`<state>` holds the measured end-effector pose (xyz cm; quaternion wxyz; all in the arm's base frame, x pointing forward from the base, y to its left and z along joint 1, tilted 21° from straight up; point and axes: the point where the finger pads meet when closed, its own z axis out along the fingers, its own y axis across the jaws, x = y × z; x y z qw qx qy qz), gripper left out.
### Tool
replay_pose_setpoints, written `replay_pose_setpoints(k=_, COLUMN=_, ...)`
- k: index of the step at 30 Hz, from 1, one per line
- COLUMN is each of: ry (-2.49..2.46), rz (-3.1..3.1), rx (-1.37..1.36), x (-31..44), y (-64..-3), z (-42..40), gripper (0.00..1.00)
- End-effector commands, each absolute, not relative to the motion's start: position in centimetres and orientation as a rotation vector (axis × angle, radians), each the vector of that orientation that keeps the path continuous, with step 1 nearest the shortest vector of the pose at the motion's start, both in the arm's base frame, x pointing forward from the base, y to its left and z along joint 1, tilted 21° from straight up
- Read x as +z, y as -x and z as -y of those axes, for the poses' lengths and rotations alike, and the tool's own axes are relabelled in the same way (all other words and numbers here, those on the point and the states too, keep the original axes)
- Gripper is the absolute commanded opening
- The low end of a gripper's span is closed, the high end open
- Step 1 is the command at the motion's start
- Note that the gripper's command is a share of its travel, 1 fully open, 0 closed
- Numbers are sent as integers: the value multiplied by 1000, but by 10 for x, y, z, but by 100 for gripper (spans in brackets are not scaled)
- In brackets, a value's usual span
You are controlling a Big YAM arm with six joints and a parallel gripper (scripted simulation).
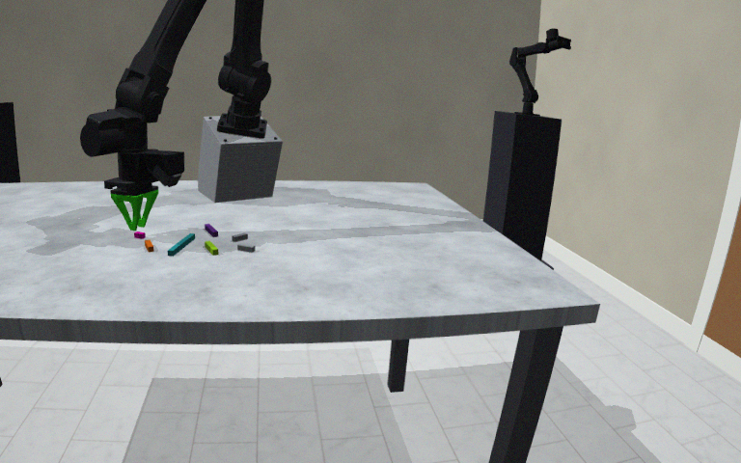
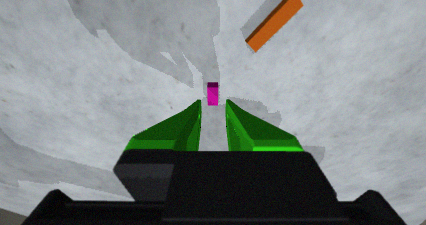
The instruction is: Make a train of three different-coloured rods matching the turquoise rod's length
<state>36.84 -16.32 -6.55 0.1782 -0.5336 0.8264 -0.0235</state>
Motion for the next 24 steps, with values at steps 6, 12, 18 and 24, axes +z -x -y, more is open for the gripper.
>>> replay_pose_setpoints(k=6, ry=1503, rz=-2329, rx=-92, x=-60, y=-374, z=173, gripper=23)
replay_pose_setpoints(k=12, ry=1503, rz=-2329, rx=-91, x=-60, y=-374, z=173, gripper=23)
replay_pose_setpoints(k=18, ry=1502, rz=-2330, rx=-91, x=-61, y=-372, z=172, gripper=23)
replay_pose_setpoints(k=24, ry=1501, rz=-2331, rx=-91, x=-61, y=-371, z=172, gripper=23)
